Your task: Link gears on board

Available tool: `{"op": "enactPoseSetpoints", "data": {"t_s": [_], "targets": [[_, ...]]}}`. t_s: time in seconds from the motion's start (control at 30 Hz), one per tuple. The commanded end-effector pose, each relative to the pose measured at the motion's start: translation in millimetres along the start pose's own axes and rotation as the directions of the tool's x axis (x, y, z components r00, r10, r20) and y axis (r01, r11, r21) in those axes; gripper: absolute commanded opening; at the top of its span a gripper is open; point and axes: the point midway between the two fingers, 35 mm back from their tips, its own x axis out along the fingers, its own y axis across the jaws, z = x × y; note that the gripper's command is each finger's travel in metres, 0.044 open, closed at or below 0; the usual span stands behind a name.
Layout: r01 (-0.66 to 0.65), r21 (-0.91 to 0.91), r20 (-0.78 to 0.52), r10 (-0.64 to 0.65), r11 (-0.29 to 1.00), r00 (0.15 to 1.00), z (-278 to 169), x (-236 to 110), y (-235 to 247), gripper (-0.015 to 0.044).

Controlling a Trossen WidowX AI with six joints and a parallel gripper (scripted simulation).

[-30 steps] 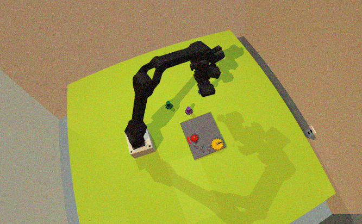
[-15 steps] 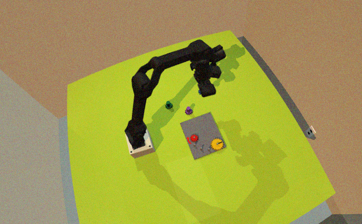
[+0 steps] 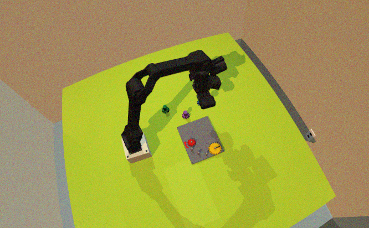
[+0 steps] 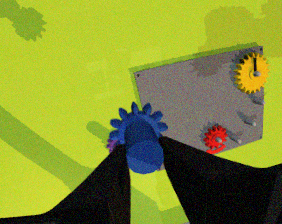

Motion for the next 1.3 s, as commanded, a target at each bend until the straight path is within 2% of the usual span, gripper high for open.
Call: {"op": "enactPoseSetpoints", "data": {"t_s": [0.0,1.27], "targets": [[-0.003,-0.003,0.001,0.003,1.000,1.000,-2,3,-9,0.0000],[0.004,-0.003,-0.002,-0.004,1.000,1.000,-29,32,-89,0.0000]]}}
